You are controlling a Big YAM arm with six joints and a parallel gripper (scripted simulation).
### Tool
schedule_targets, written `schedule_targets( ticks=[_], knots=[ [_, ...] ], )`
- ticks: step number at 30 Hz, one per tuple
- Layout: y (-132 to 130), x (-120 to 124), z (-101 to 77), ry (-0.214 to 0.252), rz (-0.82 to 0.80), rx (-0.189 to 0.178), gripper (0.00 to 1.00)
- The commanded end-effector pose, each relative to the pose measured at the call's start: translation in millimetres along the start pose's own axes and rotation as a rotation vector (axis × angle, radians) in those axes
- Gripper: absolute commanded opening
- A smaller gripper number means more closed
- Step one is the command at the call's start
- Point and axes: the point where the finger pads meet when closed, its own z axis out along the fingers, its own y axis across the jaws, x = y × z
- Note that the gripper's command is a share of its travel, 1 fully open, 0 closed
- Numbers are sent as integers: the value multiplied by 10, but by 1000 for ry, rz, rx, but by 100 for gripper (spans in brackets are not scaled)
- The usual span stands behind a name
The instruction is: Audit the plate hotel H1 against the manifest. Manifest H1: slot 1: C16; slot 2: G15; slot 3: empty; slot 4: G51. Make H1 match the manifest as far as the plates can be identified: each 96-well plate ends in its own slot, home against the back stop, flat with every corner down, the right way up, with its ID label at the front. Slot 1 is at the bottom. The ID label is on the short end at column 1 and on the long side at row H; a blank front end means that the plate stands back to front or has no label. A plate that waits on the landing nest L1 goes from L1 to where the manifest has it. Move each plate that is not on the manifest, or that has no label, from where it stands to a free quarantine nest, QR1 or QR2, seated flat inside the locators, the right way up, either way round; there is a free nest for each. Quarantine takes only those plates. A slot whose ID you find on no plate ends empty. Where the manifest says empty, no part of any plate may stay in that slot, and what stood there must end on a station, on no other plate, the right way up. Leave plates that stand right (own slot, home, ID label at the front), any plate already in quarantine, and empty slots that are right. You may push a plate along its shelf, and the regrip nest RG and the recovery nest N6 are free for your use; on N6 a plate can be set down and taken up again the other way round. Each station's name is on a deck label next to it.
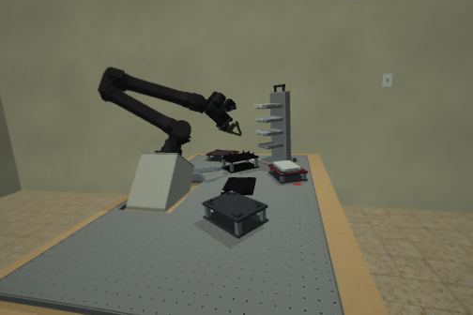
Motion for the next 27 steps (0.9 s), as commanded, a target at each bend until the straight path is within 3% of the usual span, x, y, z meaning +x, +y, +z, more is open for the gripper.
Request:
schedule_targets(
  ticks=[1,27],
  knots=[
    [101,-434,-178,-64,-40,8,100],
    [82,-923,-734,-38,-41,21,100]
  ],
)
